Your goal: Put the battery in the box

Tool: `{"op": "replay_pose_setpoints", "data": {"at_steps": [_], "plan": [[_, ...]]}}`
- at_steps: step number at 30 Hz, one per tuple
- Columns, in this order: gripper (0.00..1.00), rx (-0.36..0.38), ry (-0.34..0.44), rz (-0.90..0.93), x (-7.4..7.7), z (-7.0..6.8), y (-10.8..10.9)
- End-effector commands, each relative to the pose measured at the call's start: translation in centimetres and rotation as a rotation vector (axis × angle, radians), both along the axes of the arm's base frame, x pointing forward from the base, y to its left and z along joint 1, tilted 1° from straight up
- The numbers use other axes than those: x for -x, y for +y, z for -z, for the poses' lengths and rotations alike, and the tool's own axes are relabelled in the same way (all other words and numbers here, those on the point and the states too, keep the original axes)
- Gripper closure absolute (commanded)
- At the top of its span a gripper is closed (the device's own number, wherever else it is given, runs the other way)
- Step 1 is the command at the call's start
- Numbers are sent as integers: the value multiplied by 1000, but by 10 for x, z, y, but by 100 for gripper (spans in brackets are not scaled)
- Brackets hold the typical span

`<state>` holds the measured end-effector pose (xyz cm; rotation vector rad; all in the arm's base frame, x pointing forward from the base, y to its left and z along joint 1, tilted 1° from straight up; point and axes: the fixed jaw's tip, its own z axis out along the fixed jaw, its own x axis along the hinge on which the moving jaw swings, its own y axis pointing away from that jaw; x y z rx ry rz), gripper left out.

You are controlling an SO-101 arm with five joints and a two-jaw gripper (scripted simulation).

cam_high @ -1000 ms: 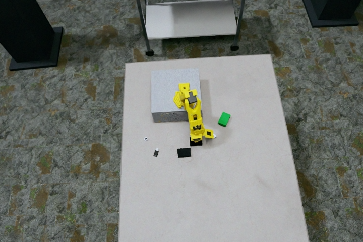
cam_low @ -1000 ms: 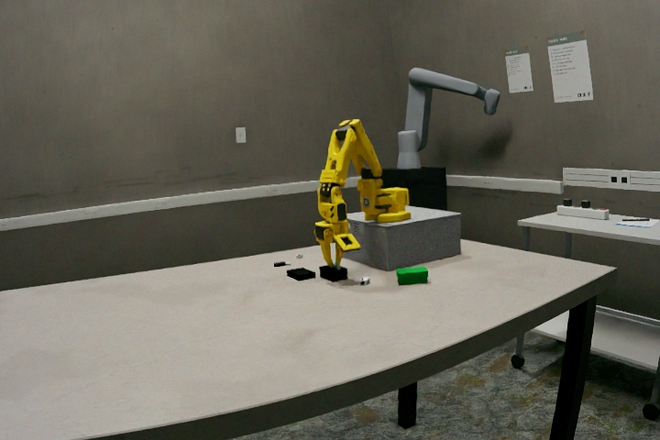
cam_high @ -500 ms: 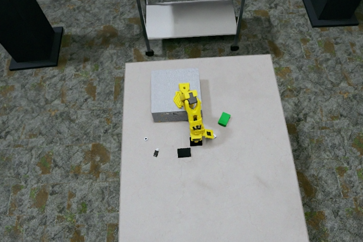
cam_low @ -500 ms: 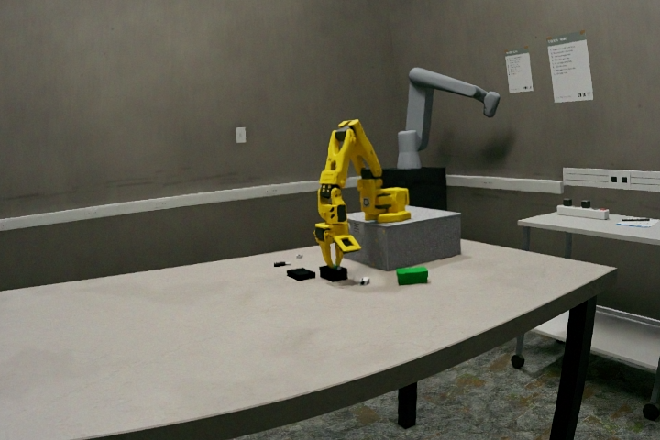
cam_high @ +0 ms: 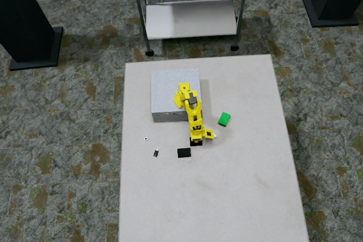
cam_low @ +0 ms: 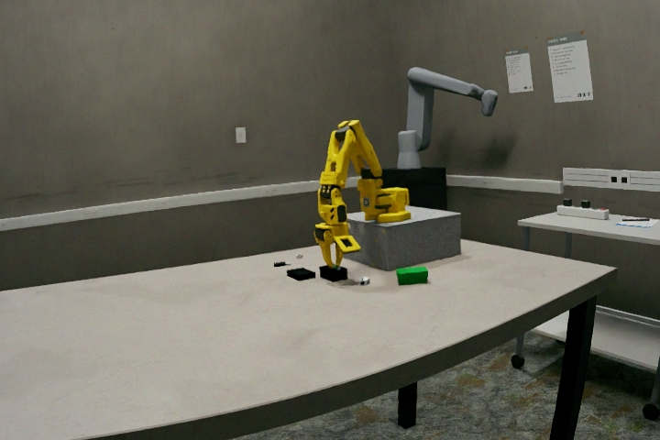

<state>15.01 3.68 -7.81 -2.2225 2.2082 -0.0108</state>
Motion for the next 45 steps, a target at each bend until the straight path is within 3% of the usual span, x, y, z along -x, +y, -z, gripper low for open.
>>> {"op": "replay_pose_setpoints", "data": {"at_steps": [1, 45], "plan": [[97, -1, 2, 1, 0, 3, -1], [94, -1, 2, 1, 0, 4, -1]]}}
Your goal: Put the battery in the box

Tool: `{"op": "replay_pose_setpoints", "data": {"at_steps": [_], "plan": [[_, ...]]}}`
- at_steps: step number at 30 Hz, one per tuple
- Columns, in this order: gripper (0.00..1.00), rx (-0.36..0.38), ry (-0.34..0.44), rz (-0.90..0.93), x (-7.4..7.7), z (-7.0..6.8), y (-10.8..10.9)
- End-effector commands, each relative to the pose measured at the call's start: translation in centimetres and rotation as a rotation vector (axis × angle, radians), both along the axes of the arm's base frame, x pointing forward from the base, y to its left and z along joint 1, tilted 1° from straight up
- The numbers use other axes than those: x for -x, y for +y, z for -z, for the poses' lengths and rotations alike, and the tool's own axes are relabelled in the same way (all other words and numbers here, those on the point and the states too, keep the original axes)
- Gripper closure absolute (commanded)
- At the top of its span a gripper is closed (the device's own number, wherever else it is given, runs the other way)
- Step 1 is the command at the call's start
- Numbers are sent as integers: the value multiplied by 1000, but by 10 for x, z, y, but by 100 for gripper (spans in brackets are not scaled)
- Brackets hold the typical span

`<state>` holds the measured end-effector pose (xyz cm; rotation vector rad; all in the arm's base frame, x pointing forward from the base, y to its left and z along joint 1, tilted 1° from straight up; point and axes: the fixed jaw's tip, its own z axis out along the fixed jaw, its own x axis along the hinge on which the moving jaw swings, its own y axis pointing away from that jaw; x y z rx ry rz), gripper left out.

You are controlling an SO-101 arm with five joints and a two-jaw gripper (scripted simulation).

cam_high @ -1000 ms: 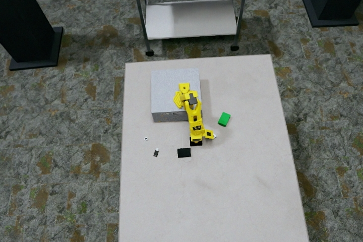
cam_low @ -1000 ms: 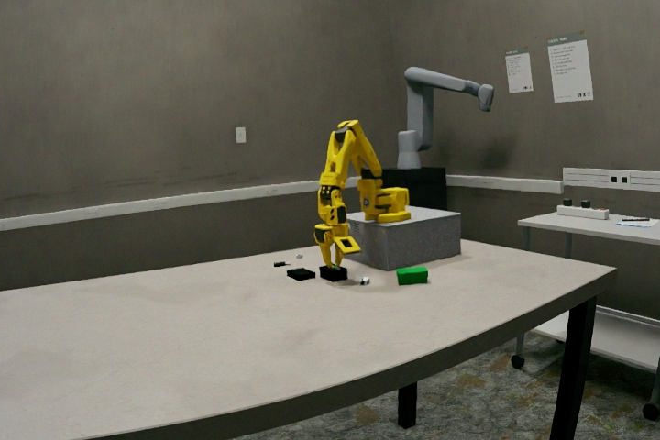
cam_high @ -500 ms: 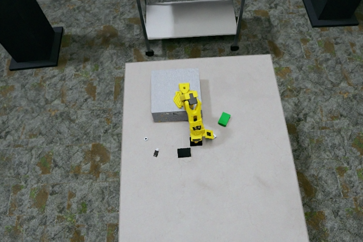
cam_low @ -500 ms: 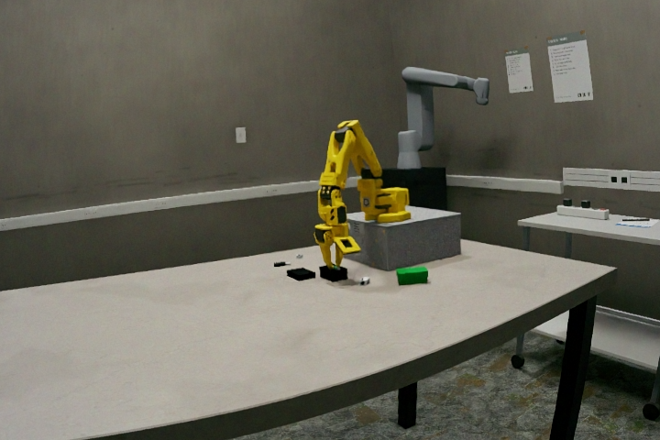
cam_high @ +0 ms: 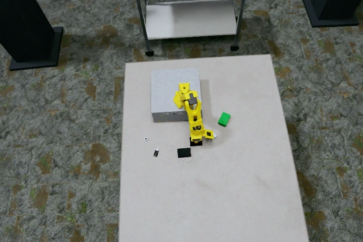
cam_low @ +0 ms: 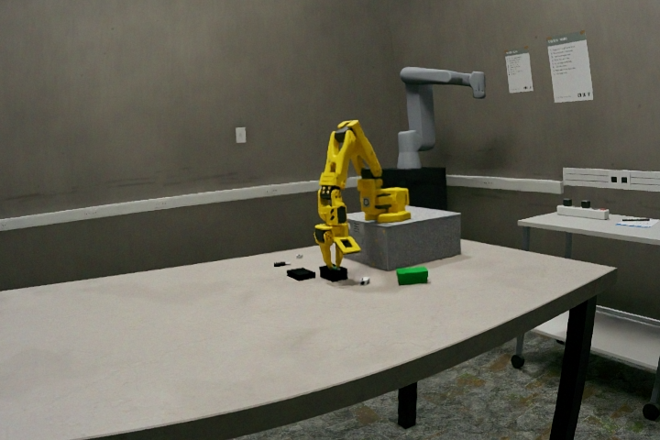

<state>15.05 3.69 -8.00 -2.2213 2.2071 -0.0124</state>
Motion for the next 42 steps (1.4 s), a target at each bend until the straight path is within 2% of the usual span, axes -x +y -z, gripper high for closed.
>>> {"op": "replay_pose_setpoints", "data": {"at_steps": [1, 42], "plan": [[94, -1, 3, 1, 0, 2, -1], [93, 0, 7, 1, 1, 2, -1]]}}
